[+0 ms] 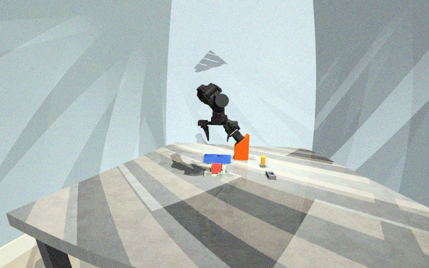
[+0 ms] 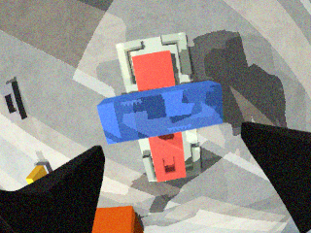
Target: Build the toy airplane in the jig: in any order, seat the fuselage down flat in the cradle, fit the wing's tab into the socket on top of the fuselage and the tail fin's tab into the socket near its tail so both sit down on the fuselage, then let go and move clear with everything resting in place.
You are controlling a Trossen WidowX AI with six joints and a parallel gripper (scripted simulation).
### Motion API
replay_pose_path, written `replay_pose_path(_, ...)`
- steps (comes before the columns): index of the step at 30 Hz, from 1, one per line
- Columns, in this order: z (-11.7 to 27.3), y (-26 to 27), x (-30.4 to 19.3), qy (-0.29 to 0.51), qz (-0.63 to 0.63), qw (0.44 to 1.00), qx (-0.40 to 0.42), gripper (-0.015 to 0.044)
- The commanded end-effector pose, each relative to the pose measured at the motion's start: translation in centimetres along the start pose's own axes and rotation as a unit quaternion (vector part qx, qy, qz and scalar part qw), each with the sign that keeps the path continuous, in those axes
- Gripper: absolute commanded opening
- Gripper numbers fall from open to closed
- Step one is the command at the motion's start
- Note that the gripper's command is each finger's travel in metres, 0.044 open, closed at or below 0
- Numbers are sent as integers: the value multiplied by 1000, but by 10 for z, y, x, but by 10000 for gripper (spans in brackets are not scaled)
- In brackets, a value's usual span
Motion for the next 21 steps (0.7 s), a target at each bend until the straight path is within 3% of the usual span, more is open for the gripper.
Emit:
replay_pose_path(1,1,5,1,-1,-4,1000,4,440)
replay_pose_path(12,9,130,2,-13,25,999,41,440)
replay_pose_path(21,-2,261,-59,2,-6,1000,10,440)
Point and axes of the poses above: the point midway between the two fingers, 35 mm back from their tips, its own z axis back along the fingers, its own y axis across the jaws, x = y × z, the point moved 10 cm from there along z, back along the fingers, and after that the axes turned 12 degrees about z, right-handed, at the moved point
